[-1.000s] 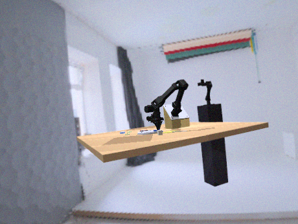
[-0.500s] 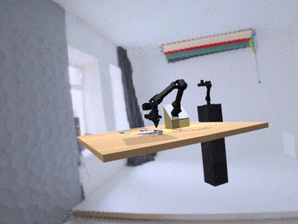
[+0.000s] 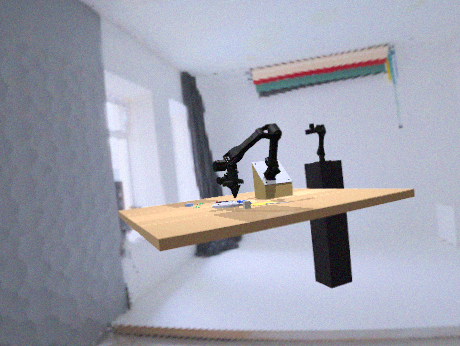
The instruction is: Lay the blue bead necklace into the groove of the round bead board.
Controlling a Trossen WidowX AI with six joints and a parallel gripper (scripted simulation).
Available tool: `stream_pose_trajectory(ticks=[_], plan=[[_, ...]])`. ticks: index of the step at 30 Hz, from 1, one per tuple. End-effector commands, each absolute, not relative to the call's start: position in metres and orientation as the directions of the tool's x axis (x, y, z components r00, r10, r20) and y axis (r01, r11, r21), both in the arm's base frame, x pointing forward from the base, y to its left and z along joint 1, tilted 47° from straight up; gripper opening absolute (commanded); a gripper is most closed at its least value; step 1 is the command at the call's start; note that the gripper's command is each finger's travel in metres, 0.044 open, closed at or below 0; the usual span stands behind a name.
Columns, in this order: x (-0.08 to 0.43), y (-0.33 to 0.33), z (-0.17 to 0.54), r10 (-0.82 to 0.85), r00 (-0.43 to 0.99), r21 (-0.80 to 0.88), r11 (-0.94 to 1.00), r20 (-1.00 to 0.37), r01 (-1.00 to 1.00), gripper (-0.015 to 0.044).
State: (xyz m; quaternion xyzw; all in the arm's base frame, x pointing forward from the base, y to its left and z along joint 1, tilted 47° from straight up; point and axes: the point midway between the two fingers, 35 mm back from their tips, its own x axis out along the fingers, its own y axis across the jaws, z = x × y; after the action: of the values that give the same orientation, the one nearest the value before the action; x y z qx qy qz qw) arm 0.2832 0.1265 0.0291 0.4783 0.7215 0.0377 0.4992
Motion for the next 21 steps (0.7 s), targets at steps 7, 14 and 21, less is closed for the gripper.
stream_pose_trajectory(ticks=[7, 14, 21], plan=[[0.284, 0.137, 0.019, 0.731, -0.044, 0.536, 0.539, -0.681, 0.65, 0.0], [0.285, 0.14, 0.017, 0.729, -0.042, 0.538, 0.542, -0.684, 0.645, 0.0026], [0.285, 0.14, 0.017, 0.729, -0.042, 0.538, 0.542, -0.684, 0.645, 0.021]])
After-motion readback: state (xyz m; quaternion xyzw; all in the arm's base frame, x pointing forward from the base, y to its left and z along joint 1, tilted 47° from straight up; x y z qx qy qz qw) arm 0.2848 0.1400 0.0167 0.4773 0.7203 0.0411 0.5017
